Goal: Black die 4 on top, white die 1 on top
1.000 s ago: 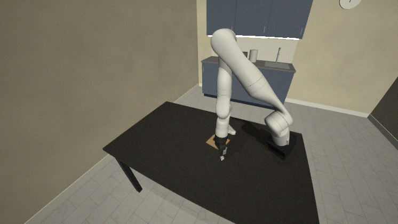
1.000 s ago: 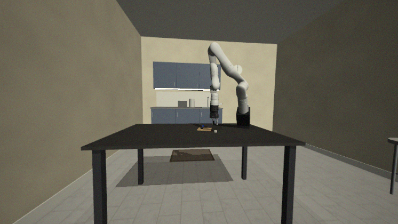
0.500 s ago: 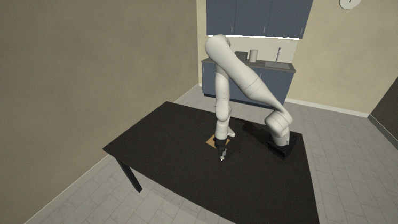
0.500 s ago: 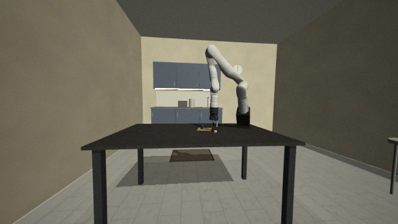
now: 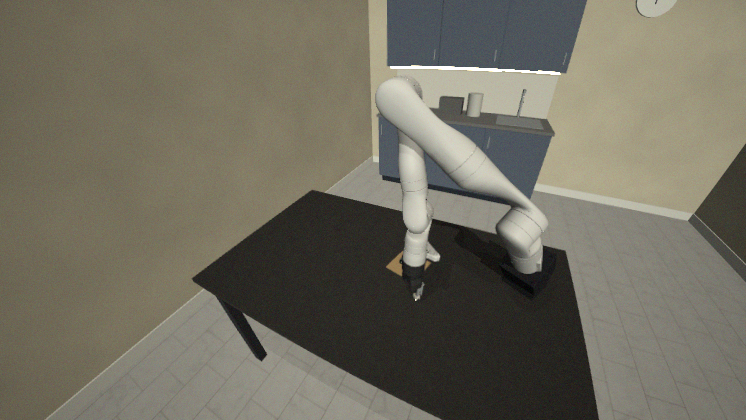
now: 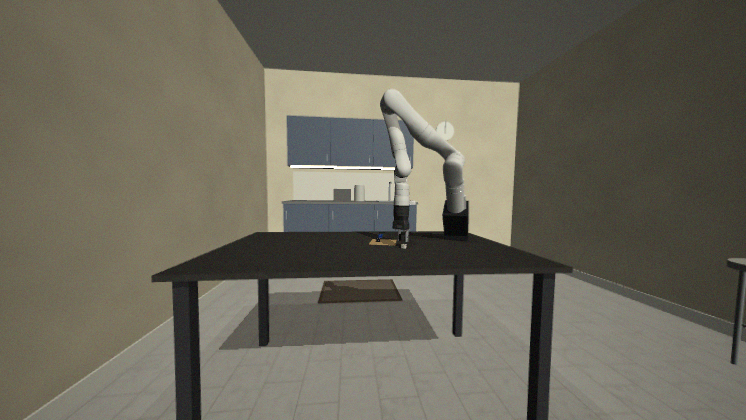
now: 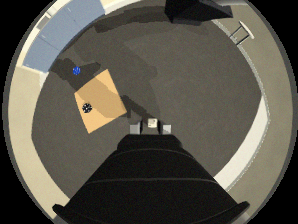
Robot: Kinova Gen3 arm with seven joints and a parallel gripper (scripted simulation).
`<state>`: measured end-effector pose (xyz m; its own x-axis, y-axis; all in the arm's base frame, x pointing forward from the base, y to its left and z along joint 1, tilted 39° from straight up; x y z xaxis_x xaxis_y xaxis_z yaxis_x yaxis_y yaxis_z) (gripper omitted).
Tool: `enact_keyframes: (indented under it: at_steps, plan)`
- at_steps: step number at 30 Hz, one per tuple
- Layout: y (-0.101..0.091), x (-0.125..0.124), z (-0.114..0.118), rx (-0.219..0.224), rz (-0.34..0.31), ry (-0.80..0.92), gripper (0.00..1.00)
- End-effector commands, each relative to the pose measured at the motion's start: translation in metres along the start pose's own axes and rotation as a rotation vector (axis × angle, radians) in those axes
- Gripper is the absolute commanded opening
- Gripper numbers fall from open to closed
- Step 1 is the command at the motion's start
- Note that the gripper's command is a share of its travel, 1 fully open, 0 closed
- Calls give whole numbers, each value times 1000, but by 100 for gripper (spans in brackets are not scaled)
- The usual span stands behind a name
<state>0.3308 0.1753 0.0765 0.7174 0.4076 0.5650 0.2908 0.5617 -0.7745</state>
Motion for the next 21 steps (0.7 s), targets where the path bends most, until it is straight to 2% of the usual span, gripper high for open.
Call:
enact_keyframes:
  at_steps: [1, 21]
  plan:
    - [4, -1, 5, 10, 5, -5, 70]
    - [7, -1, 5, 10, 5, -5, 70]
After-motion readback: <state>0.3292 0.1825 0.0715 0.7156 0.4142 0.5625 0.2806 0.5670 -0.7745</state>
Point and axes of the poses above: the point where the finger pads meet when closed, its own y axis out along the fingers, its own z axis across the jaws, x = y × z, the point moved 1 cm from there along -y, back along the fingers, and after that the axes turned 15 degrees about y, right-handed, at the moved point
